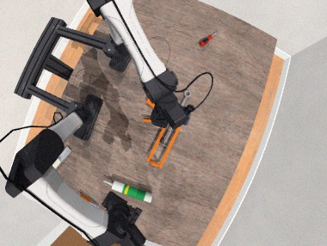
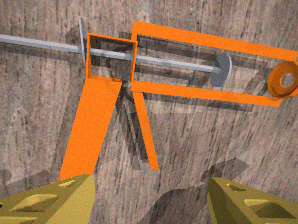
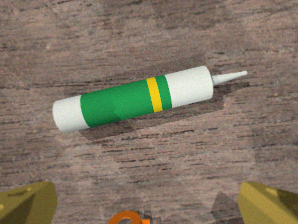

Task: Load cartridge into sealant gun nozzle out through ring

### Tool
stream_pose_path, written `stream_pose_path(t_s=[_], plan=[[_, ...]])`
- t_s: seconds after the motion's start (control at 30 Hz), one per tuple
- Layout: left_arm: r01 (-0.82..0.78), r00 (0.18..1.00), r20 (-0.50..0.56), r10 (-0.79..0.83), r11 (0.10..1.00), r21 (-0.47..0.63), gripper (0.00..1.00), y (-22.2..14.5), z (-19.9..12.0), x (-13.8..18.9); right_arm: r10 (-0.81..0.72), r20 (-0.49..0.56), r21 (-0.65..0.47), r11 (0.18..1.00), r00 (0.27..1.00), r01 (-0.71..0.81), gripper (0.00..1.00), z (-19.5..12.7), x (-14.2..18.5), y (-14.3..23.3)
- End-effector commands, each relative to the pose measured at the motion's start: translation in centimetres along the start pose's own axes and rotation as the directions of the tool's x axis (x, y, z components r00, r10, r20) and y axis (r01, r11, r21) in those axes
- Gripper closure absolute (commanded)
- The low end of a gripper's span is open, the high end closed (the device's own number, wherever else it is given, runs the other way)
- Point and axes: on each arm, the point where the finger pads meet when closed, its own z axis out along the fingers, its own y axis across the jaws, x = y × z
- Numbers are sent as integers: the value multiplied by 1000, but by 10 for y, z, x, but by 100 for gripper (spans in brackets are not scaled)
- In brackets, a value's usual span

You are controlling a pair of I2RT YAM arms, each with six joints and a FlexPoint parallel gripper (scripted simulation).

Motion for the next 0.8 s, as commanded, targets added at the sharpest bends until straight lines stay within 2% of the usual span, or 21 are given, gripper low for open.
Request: stream_pose_path(t_s=[0.0,0.13,0.2,0.3,0.7,0.77], plan=[[127,992,4,-127,991,-34,38,12,3,-15,-136,-32,-42,990,990,134,9,8,25,29],[218,976,10,-218,974,-53,38,25,7,-24,-243,-45,-63,969,969,240,9,10,52,43],[218,976,10,-218,974,-53,38,25,7,-24,-243,-45,-63,969,969,240,9,10,52,43],[273,962,12,-273,960,-62,38,33,9,-28,-311,-49,-71,949,949,308,9,11,70,49],[529,848,49,-527,841,-109,38,76,20,-52,-605,-60,-148,792,794,592,9,12,160,78],[529,848,49,-527,841,-109,38,76,20,-52,-605,-60,-148,792,794,592,9,12,160,78]])
